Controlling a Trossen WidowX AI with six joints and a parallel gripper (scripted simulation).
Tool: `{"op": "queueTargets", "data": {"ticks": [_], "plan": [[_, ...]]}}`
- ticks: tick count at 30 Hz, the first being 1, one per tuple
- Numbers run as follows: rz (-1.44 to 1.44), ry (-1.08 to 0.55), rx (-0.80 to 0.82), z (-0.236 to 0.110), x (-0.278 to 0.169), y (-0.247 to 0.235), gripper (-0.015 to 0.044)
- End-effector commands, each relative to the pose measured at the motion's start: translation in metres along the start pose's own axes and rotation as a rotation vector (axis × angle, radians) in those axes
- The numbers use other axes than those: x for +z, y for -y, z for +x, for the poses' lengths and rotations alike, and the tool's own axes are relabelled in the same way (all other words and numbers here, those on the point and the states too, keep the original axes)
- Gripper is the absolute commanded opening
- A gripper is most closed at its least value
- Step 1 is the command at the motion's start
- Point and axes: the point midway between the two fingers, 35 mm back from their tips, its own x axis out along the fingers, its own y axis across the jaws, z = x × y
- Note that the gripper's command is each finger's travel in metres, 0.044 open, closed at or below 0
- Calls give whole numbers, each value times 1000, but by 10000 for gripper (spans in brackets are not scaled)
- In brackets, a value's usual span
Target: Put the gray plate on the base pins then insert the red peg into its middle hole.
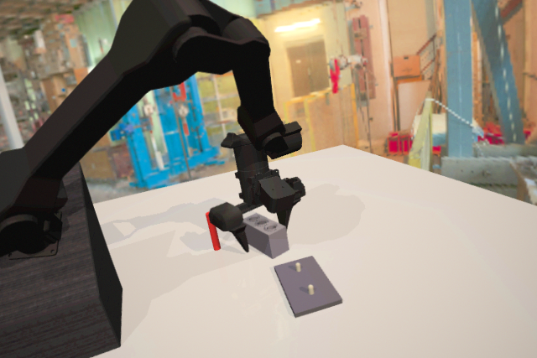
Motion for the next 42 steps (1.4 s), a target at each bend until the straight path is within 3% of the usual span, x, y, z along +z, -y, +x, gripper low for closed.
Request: {"op": "queueTargets", "data": {"ticks": [1,8,16,21,42], "plan": [[-8,4,-5,3,-1,2,361],[-8,4,-5,3,-1,2,177],[-8,4,-5,3,-1,2,124],[-9,2,-3,-4,-2,0,0],[-11,-8,1,-69,-5,-9,0]]}}
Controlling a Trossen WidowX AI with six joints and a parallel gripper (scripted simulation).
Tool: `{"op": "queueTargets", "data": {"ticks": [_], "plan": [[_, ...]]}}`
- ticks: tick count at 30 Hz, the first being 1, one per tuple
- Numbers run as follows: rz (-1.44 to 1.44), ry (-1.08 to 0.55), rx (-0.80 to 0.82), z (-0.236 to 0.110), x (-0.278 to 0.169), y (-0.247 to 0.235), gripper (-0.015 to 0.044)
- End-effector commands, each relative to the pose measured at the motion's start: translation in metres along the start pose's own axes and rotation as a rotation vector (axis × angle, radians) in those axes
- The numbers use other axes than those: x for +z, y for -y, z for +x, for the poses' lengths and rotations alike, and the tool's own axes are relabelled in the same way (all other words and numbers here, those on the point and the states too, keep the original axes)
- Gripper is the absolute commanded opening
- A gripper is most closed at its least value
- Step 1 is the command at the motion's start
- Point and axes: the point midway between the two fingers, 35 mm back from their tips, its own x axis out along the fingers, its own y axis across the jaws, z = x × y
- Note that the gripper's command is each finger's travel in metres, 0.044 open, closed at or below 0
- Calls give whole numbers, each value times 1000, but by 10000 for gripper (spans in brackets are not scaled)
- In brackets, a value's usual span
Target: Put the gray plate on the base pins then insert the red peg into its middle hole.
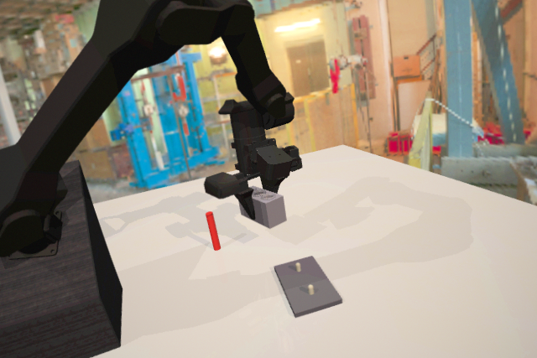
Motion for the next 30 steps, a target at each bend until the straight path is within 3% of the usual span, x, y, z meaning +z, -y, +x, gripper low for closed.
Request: {"op": "queueTargets", "data": {"ticks": [1,20,30], "plan": [[10,-5,14,-17,1,-3,0],[13,1,9,-75,1,2,0],[53,-6,11,-69,16,2,0]]}}
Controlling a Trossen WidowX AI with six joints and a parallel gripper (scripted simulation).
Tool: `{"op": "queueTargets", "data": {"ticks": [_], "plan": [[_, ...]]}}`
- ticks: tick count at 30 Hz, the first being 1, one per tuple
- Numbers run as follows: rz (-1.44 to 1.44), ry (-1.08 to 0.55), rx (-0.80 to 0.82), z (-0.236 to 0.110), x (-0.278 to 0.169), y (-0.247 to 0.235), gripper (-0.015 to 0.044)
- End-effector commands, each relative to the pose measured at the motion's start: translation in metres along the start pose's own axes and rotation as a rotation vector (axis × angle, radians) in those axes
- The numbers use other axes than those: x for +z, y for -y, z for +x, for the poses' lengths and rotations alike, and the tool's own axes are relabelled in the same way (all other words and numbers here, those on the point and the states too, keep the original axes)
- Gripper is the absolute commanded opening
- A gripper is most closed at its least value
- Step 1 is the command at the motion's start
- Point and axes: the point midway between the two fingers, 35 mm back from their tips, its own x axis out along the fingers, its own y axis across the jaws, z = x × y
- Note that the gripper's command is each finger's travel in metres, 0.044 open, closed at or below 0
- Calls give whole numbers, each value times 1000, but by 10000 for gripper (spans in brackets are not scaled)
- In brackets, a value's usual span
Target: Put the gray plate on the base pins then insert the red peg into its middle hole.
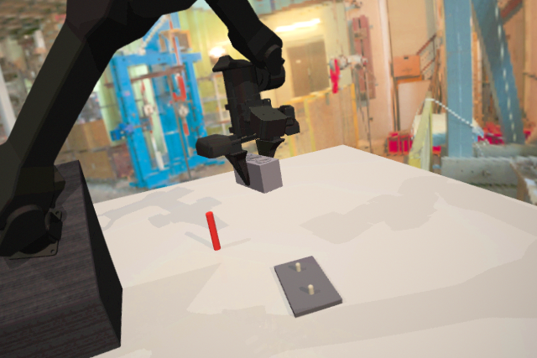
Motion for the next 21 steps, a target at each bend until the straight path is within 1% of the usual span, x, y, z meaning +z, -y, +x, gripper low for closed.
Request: {"op": "queueTargets", "data": {"ticks": [1,21], "plan": [[31,-7,4,3,12,-1,0],[182,-19,8,33,67,4,0]]}}
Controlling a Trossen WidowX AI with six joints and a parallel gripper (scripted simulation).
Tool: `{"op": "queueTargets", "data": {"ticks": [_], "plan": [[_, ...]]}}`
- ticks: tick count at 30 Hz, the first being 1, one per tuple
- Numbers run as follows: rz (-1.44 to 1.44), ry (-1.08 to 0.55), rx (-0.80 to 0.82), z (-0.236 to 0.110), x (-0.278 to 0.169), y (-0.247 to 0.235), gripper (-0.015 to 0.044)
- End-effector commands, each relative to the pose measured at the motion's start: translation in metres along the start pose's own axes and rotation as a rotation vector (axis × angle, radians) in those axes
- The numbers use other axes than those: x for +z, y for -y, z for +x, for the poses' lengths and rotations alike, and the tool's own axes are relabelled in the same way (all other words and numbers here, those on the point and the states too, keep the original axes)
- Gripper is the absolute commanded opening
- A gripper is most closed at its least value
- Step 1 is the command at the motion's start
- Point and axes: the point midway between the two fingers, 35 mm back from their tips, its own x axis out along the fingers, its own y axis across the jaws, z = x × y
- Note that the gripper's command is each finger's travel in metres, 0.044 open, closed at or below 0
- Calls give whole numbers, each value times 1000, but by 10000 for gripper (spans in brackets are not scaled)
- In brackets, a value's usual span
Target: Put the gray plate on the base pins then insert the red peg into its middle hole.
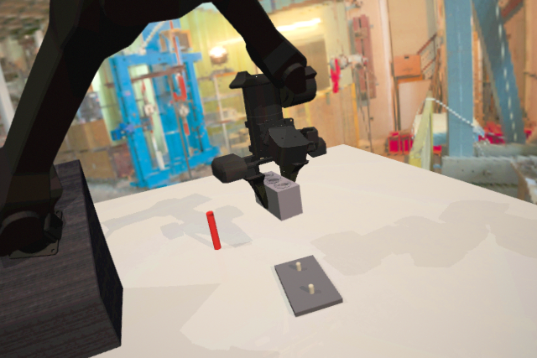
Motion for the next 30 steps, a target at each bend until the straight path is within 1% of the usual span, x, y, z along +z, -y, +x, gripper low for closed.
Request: {"op": "queueTargets", "data": {"ticks": [1,30], "plan": [[31,2,8,3,13,0,0],[243,31,6,42,91,16,0]]}}
